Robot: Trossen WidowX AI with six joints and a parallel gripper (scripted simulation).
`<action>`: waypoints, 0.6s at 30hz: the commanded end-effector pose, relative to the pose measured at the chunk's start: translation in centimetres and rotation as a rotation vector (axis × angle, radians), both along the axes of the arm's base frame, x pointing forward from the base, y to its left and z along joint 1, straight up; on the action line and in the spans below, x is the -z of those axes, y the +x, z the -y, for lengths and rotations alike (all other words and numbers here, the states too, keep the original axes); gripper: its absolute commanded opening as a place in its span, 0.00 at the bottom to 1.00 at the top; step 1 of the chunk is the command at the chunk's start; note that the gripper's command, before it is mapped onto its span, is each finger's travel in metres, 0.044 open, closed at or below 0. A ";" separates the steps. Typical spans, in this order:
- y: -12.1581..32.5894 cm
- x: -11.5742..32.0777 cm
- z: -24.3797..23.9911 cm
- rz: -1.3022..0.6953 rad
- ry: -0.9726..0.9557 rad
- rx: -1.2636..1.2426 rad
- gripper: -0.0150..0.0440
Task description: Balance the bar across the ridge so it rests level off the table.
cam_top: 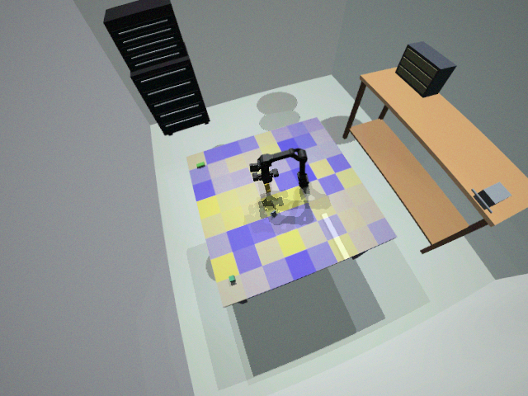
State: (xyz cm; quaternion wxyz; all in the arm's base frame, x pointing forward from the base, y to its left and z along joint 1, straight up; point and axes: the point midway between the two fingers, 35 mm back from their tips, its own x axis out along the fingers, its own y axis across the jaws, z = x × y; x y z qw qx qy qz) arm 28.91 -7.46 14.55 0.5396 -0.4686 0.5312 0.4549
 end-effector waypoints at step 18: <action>3.0 -0.2 -6.4 0.004 0.003 -0.121 0.25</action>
